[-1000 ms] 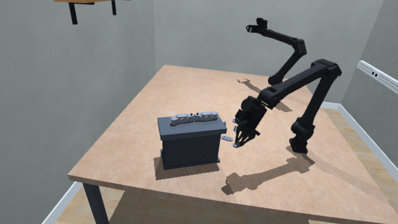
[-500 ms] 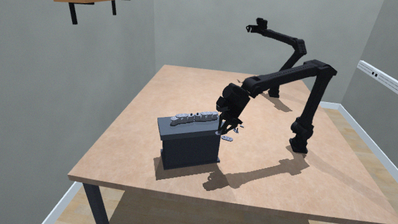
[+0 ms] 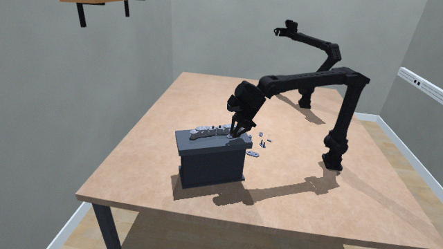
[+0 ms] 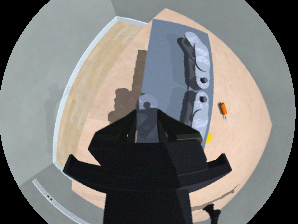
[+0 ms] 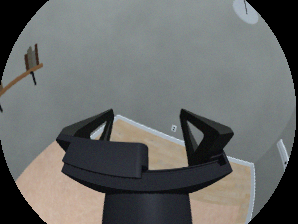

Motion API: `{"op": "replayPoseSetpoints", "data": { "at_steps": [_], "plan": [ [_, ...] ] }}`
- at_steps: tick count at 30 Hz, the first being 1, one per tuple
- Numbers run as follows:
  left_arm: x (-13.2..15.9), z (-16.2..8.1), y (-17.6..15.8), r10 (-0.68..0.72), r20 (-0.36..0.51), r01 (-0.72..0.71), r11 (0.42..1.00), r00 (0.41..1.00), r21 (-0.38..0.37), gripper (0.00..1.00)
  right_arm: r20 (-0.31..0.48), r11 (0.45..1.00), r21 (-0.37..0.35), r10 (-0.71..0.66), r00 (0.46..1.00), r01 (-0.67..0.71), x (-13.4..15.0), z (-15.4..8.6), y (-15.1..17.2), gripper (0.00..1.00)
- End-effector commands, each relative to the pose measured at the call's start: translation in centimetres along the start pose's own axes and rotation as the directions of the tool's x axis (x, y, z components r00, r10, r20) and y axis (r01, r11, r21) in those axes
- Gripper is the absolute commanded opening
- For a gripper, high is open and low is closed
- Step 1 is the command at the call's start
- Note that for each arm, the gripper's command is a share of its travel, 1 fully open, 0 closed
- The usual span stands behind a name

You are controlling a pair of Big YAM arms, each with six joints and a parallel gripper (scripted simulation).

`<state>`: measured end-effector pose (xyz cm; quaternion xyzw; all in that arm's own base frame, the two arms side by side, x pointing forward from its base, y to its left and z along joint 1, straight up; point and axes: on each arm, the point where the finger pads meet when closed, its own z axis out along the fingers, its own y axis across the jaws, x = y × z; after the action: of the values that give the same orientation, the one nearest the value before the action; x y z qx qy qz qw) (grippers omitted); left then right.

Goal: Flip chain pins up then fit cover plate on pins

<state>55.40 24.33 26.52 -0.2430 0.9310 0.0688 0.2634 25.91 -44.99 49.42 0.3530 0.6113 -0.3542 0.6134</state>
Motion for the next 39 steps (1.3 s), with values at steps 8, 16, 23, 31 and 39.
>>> {"op": "replayPoseSetpoints", "data": {
  "at_steps": [8, 16, 23, 31, 39],
  "plan": [
    [-6.1, -1.5, -5.9, 0.044, 0.032, -0.045, 0.998, 0.999, 0.038, 0.21, 0.064, 1.0, -0.005, 0.0, 0.998, 0.0, -4.4, 0.2, 0.4, 1.0],
    [-7.2, -1.7, -8.3, 0.067, 0.036, -0.069, 0.996, 0.997, 0.053, 0.21, 0.064, 1.0, -0.005, 0.0, 0.998, 0.0, -4.4, 0.2, 0.4, 1.0],
    [-7.8, -1.9, -10.0, 0.084, 0.039, -0.086, 0.994, 0.996, 0.063, 0.21, 0.064, 1.0, -0.005, 0.0, 0.998, 0.0, -4.4, 0.2, 0.4, 1.0],
    [-8.3, -1.9, -10.5, 0.094, 0.064, -0.099, 0.993, 0.993, 0.07, 0.21, 0.064, 1.0, -0.005, 0.0, 0.998, 0.0, -4.4, 0.2, 0.4, 1.0],
    [-5.0, 1.7, -9.1, 0.088, 0.0, -0.088, 0.995, 0.996, 0.054, 0.21, 0.064, 1.0, -0.005, 0.0, 0.998, 0.0, -4.4, 0.2, 0.4, 1.0]
  ]
}}
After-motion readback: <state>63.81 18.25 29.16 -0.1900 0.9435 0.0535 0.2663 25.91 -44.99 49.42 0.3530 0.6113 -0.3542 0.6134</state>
